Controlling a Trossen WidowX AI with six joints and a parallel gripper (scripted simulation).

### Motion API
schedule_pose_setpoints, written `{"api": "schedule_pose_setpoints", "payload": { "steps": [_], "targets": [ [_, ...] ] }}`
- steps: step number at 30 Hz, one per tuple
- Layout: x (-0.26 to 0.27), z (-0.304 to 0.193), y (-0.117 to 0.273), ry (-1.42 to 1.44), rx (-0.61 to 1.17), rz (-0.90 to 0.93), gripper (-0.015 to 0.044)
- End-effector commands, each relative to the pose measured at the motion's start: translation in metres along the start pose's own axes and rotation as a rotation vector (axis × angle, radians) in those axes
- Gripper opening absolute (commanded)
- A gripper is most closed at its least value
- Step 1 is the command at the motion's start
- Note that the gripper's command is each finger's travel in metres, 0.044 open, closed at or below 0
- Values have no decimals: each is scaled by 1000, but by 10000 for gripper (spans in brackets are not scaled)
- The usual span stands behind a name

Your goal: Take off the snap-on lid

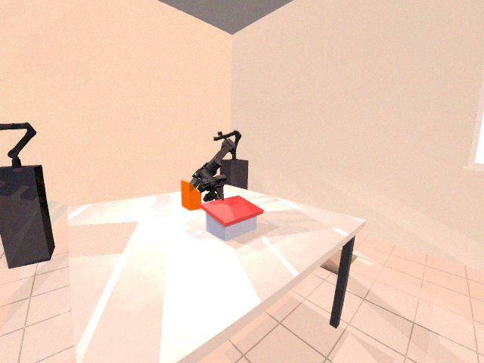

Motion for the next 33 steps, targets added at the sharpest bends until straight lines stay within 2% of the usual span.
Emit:
{"api": "schedule_pose_setpoints", "payload": {
  "steps": [1,33],
  "targets": [
    [9,1,3,9,2,5,0],
    [52,6,17,11,2,5,0]
  ]
}}
Point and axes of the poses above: the point midway between the two fingers, 35 mm back from their tips, its own y axis back along the fingers, its own x axis across the jaws, z = x × y, the point moved 7 cm from there along y, back along the fingers, and after that the axes turned 8 degrees about y, right-handed, at the moved point
